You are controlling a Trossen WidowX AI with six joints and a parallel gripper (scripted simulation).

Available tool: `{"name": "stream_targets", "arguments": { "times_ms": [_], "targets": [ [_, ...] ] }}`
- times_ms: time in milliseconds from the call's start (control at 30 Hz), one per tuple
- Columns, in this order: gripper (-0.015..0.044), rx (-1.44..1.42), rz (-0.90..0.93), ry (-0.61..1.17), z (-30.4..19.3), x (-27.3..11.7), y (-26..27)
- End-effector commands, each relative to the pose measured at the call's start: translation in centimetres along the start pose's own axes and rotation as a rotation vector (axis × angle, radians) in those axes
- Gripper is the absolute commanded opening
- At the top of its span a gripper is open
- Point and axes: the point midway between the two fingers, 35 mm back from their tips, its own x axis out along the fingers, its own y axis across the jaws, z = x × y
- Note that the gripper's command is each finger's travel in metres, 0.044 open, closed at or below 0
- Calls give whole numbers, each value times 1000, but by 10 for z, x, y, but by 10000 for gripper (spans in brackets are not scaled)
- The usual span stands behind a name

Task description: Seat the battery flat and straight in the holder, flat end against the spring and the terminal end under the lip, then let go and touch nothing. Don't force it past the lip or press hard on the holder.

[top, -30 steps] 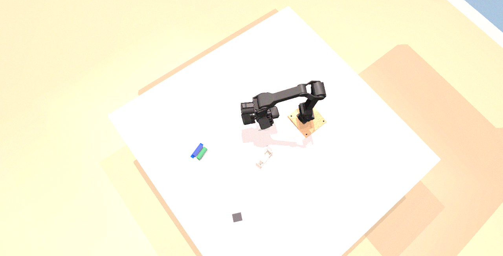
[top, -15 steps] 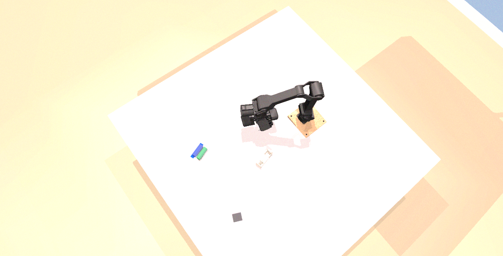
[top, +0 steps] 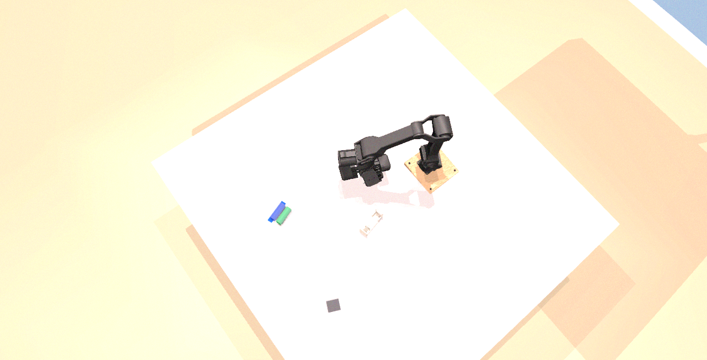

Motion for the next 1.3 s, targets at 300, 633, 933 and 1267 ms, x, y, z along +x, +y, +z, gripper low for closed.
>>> {"name": "stream_targets", "arguments": {
  "times_ms": [300, 633, 933, 1267],
  "targets": [
    [89, 4, 12, 2, 0, 6, 3],
    [79, 4, 11, 2, -1, -24, 1],
    [79, 23, 11, 2, 3, -45, 0],
    [79, 307, 6, 0, 57, -55, -21]
  ]
}}
